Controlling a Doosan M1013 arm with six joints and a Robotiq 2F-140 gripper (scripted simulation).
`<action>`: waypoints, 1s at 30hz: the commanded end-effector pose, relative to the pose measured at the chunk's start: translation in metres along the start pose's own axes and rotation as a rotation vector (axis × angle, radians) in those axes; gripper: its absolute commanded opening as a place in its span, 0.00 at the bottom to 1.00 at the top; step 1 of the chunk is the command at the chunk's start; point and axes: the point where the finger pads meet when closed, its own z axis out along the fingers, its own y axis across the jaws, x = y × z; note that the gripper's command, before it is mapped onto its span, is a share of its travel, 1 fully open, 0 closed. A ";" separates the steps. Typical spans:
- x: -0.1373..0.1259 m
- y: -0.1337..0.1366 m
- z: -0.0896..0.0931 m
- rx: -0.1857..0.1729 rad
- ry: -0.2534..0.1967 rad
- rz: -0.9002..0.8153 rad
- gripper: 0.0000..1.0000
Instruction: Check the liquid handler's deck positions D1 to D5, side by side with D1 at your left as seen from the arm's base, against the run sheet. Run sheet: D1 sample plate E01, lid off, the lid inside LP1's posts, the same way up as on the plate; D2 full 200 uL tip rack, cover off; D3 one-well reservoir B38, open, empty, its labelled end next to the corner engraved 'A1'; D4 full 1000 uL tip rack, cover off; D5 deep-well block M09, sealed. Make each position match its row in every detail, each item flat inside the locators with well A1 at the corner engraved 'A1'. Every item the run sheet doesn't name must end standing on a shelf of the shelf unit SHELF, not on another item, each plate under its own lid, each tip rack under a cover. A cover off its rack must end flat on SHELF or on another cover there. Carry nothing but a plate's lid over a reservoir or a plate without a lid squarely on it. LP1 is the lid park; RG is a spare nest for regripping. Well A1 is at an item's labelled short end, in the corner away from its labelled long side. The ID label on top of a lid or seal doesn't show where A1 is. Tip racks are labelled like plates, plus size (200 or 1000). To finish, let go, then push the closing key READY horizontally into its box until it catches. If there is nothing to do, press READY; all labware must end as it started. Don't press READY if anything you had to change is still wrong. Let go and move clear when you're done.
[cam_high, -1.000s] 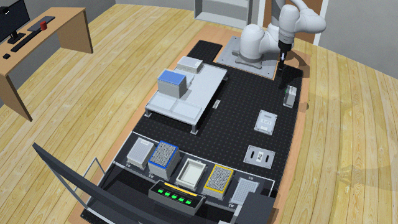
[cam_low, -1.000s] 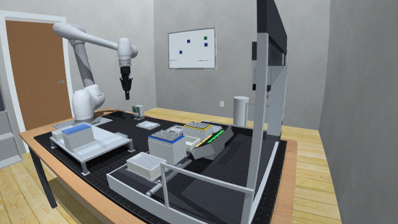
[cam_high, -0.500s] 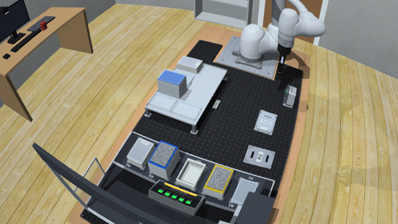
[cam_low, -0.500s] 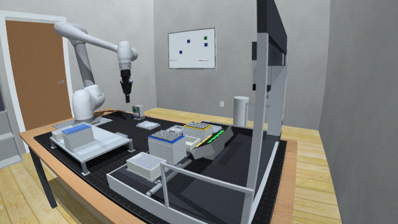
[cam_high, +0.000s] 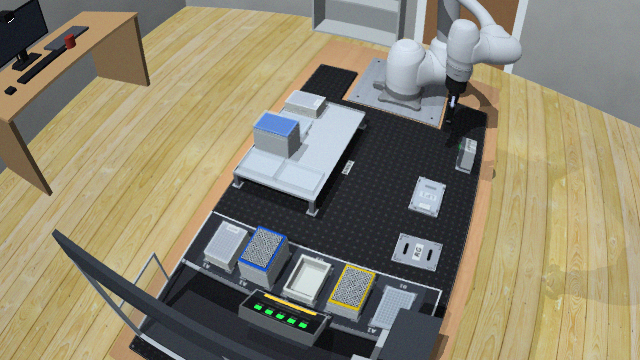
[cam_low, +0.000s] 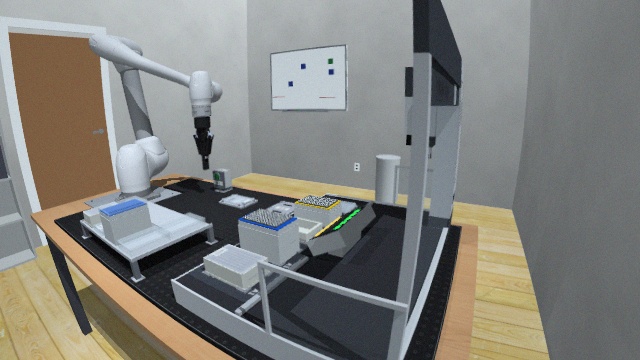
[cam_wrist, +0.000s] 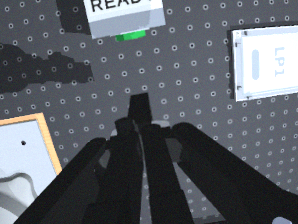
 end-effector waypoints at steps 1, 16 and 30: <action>0.000 0.000 0.005 -0.001 0.001 0.000 0.10; 0.000 0.000 0.026 -0.001 0.001 0.000 0.10; 0.000 0.000 0.046 -0.001 0.001 0.000 0.10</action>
